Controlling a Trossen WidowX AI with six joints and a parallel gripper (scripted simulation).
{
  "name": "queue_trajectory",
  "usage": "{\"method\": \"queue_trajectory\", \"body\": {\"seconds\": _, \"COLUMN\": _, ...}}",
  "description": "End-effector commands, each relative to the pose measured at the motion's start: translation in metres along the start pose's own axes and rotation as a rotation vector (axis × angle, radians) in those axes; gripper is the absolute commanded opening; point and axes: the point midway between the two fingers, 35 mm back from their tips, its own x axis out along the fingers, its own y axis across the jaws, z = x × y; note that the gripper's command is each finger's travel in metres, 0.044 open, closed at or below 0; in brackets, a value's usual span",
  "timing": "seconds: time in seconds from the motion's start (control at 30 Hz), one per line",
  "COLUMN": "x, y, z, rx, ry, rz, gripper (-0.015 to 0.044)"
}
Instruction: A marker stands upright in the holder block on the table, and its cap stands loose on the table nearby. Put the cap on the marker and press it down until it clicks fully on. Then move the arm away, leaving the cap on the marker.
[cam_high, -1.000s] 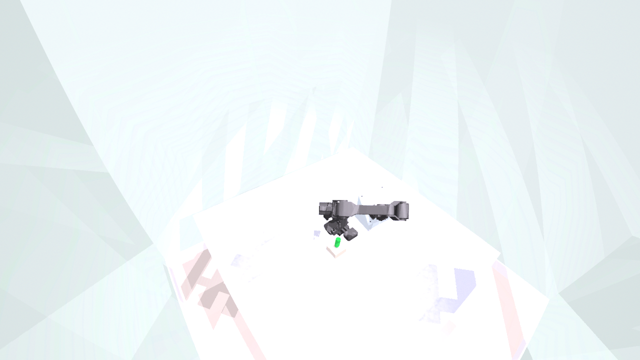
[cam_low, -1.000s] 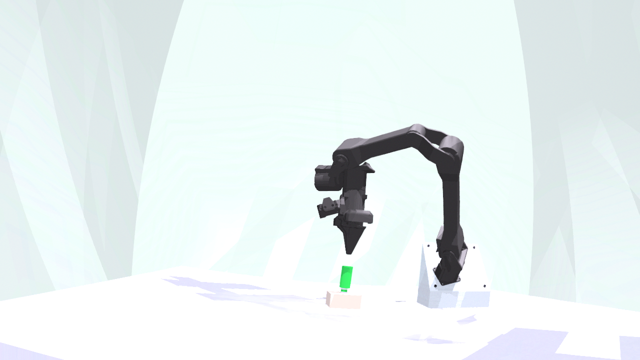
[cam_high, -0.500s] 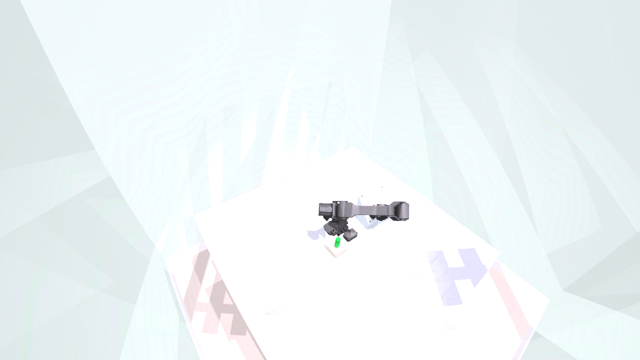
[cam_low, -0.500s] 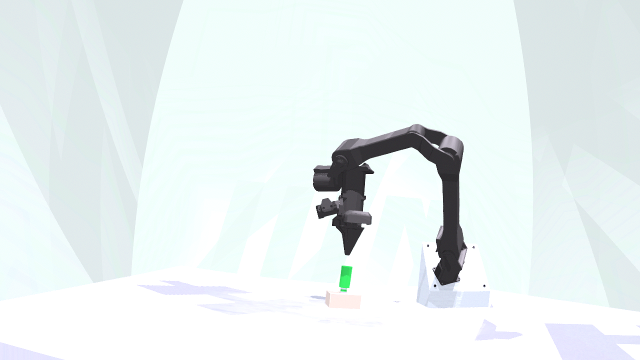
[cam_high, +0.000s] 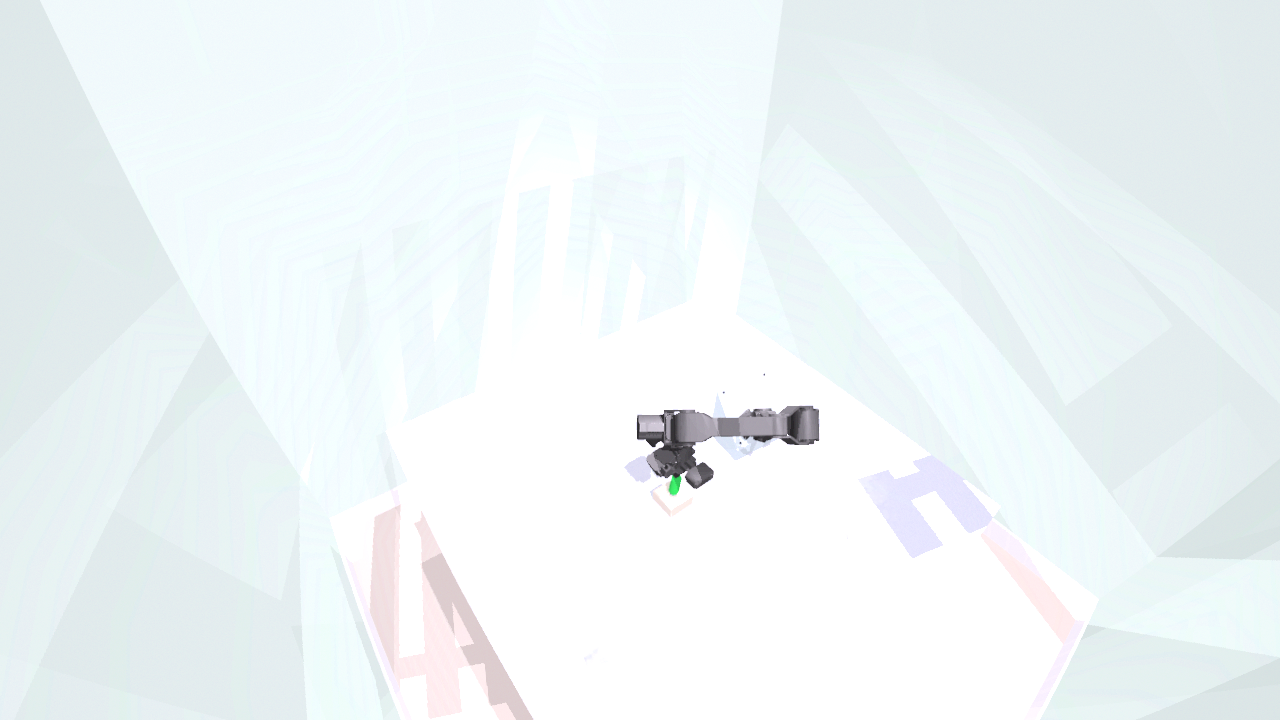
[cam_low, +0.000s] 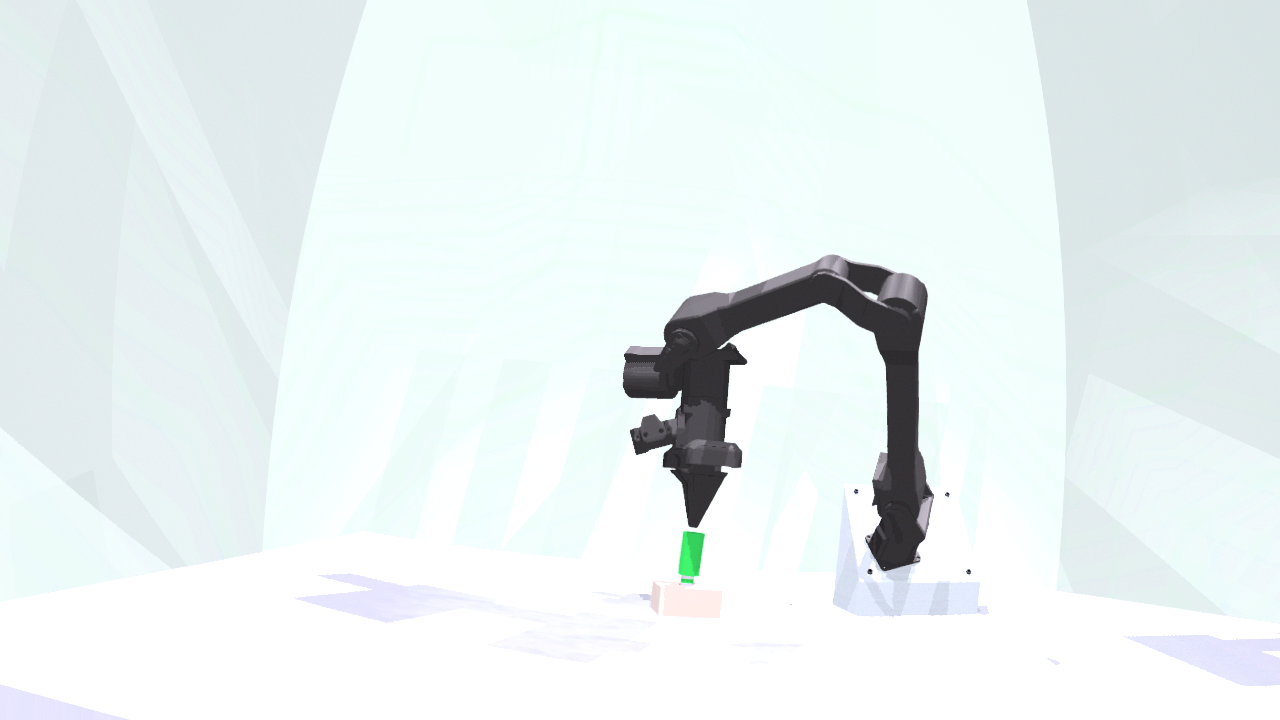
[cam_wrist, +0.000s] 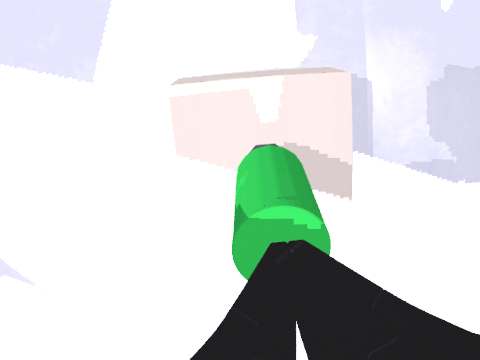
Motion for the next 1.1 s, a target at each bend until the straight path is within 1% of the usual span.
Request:
{"method": "queue_trajectory", "body": {"seconds": 0.0, "x": 0.007, "y": 0.001, "z": -0.002, "rx": 0.010, "ry": 0.002, "rz": 0.007, "gripper": 0.0000}}
{"method": "queue_trajectory", "body": {"seconds": 0.33, "x": 0.016, "y": -0.001, "z": 0.001, "rx": 0.010, "ry": 0.001, "rz": 0.007, "gripper": 0.0000}}
{"method": "queue_trajectory", "body": {"seconds": 0.37, "x": 0.011, "y": -0.001, "z": 0.002, "rx": -0.001, "ry": -0.008, "rz": -0.003, "gripper": 0.0000}}
{"method": "queue_trajectory", "body": {"seconds": 0.57, "x": 0.009, "y": -0.001, "z": 0.002, "rx": 0.002, "ry": -0.009, "rz": -0.003, "gripper": 0.0000}}
{"method": "queue_trajectory", "body": {"seconds": 0.63, "x": -0.011, "y": -0.002, "z": 0.004, "rx": 0.030, "ry": -0.015, "rz": -0.006, "gripper": 0.0000}}
{"method": "queue_trajectory", "body": {"seconds": 0.77, "x": -0.068, "y": -0.003, "z": 0.002, "rx": 0.111, "ry": -0.034, "rz": -0.004, "gripper": 0.0000}}
{"method": "queue_trajectory", "body": {"seconds": 0.83, "x": -0.078, "y": -0.002, "z": 0.001, "rx": 0.125, "ry": -0.037, "rz": -0.003, "gripper": 0.0000}}
{"method": "queue_trajectory", "body": {"seconds": 0.93, "x": -0.078, "y": -0.002, "z": 0.001, "rx": 0.125, "ry": -0.037, "rz": -0.003, "gripper": 0.0000}}
{"method": "queue_trajectory", "body": {"seconds": 1.07, "x": -0.078, "y": -0.002, "z": 0.001, "rx": 0.125, "ry": -0.037, "rz": -0.003, "gripper": 0.0105}}
